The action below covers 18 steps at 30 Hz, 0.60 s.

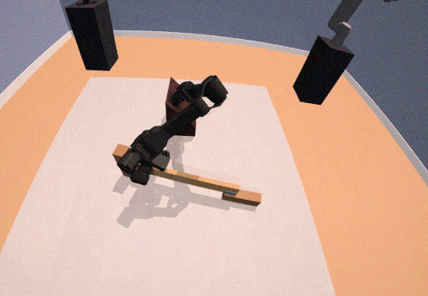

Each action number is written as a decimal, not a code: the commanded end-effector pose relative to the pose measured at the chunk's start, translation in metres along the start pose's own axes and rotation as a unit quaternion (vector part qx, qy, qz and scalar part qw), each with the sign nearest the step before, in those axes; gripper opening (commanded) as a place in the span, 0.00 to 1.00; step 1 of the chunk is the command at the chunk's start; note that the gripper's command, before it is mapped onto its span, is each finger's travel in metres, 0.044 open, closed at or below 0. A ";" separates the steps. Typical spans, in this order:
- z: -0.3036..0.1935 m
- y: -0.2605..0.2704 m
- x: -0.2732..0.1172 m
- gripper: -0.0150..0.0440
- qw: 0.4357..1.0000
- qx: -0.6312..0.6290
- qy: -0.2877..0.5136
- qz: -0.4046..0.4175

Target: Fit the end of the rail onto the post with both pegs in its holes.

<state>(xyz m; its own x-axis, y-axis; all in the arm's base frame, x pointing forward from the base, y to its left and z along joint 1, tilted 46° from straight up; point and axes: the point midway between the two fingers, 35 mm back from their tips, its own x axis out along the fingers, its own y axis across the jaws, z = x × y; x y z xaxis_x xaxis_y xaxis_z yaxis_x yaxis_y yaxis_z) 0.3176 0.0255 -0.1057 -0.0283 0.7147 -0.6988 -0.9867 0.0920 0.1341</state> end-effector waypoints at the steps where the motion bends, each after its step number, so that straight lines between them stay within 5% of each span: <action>1: 0.001 0.000 -0.002 0.25 1.000 0.002 0.002 -0.001; 18: 0.003 0.000 0.000 0.25 1.000 0.002 0.002 -0.001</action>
<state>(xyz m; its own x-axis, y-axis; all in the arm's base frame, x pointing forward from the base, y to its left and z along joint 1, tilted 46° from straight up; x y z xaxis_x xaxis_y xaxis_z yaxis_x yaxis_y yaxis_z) 0.3179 0.0266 -0.1037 -0.0287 0.7108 -0.7028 -0.9867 0.0922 0.1335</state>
